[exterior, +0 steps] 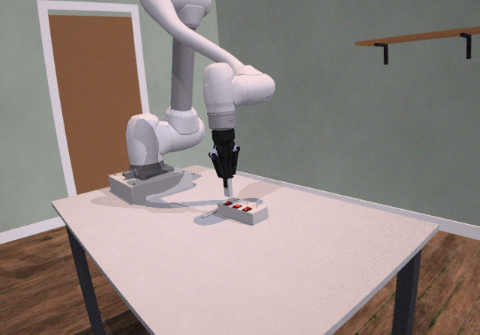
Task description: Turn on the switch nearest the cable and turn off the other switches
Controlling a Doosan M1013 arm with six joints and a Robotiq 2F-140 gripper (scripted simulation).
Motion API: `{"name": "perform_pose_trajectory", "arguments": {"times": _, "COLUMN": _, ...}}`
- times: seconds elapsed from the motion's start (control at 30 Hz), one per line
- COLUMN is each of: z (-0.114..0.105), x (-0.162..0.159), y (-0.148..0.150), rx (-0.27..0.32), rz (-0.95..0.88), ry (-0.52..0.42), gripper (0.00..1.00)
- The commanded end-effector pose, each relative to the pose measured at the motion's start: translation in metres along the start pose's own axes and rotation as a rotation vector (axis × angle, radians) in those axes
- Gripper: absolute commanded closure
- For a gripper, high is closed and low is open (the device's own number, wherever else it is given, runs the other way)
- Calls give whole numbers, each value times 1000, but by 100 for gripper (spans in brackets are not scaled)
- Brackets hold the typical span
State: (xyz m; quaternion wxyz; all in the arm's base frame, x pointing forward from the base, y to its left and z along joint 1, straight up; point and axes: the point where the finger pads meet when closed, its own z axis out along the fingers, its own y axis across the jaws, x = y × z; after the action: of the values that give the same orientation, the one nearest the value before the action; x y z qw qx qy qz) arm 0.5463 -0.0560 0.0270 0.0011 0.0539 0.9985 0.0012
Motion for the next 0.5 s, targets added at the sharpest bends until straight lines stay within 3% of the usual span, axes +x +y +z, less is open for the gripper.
{"name": "perform_pose_trajectory", "arguments": {"times": 0.0, "z": 4, "x": 0, "y": 0, "rx": 0, "rz": 0, "ry": 0, "gripper": 100}}
{"name": "perform_pose_trajectory", "arguments": {"times": 0.47, "z": 13, "x": 0, "y": 0, "rx": 0, "rz": 0, "ry": 0, "gripper": 100}}
